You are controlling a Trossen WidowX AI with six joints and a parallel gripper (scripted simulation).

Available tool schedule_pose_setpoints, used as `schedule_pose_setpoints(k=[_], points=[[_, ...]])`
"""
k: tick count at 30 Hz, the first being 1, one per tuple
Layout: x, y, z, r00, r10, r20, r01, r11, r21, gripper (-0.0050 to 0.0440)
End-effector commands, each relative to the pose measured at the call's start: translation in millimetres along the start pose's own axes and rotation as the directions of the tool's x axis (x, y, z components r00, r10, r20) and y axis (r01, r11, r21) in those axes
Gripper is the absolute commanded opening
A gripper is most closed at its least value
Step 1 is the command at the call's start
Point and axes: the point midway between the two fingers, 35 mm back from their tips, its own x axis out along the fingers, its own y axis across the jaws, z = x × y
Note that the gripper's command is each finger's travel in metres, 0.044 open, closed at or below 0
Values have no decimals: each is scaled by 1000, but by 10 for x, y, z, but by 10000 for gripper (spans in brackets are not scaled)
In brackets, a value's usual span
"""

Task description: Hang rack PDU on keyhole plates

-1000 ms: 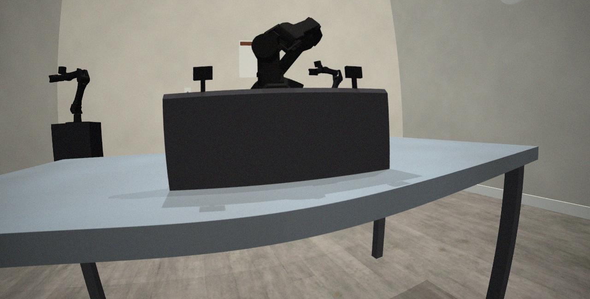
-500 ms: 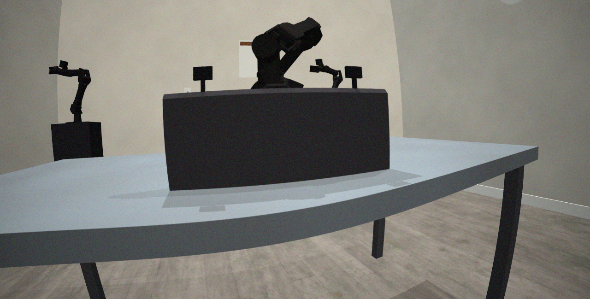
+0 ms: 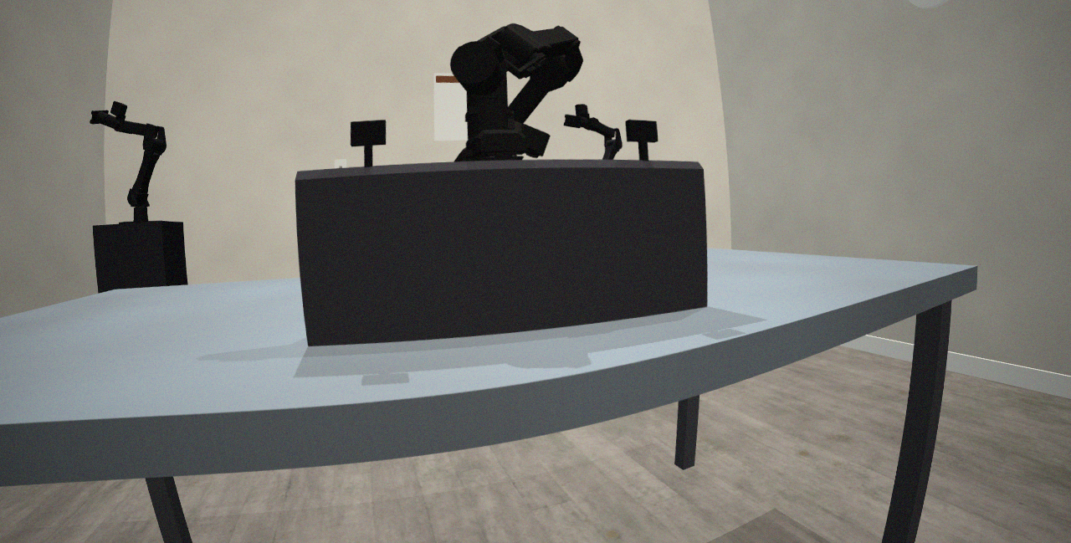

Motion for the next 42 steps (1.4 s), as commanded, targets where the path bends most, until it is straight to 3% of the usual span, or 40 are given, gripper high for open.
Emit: schedule_pose_setpoints(k=[1,6,15,30,37,42], points=[[-241,-63,55,1000,-30,-9,30,999,-28,440],[-214,-57,37,1000,-22,-6,22,1000,-21,440],[-233,231,14,1000,-14,-9,14,1000,-13,440],[-198,1162,6,1000,-9,-8,9,1000,-10,440],[-173,1292,13,1000,-10,-5,10,1000,-9,440],[-486,1216,-12,1000,-6,-10,6,1000,-10,440]])
